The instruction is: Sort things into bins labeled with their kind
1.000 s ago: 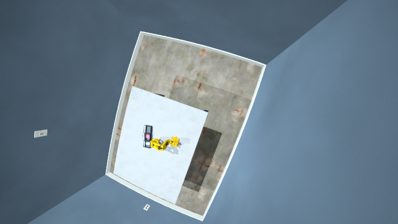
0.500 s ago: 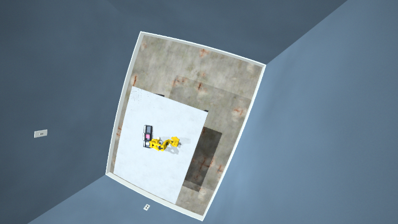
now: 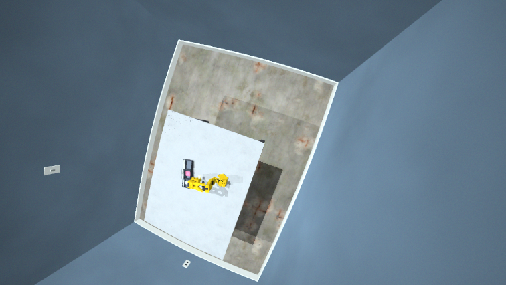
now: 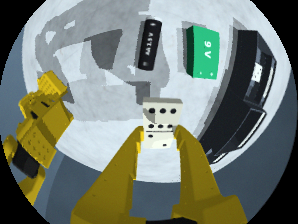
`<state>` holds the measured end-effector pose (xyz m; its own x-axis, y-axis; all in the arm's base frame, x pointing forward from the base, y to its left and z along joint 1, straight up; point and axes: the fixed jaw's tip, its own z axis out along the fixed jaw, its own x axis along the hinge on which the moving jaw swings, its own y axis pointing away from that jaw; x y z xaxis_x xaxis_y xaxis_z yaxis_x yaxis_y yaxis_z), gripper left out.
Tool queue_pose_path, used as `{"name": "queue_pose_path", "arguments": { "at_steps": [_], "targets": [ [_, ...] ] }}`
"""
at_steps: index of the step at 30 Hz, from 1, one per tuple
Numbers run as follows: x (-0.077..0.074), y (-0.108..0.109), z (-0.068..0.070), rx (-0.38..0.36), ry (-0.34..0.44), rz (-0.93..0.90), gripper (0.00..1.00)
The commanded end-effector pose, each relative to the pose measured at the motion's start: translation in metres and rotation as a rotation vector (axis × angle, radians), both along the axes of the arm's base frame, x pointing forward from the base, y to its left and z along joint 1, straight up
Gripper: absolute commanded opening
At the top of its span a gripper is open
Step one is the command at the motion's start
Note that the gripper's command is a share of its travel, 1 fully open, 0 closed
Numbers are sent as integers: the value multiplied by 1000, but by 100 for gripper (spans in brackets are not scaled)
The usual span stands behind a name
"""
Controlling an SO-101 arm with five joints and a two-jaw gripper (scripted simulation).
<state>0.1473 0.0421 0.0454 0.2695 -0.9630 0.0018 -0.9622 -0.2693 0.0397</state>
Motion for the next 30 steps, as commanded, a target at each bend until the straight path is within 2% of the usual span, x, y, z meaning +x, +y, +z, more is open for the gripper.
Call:
{"name": "queue_pose_path", "arguments": {
  "at_steps": [1, 9, 30],
  "targets": [
    [6, 1, 9, 16, -50, 0, 0],
    [9, 3, 10, 16, -51, -29, 0],
    [31, 29, 18, 20, -63, -328, 0]
  ]
}}
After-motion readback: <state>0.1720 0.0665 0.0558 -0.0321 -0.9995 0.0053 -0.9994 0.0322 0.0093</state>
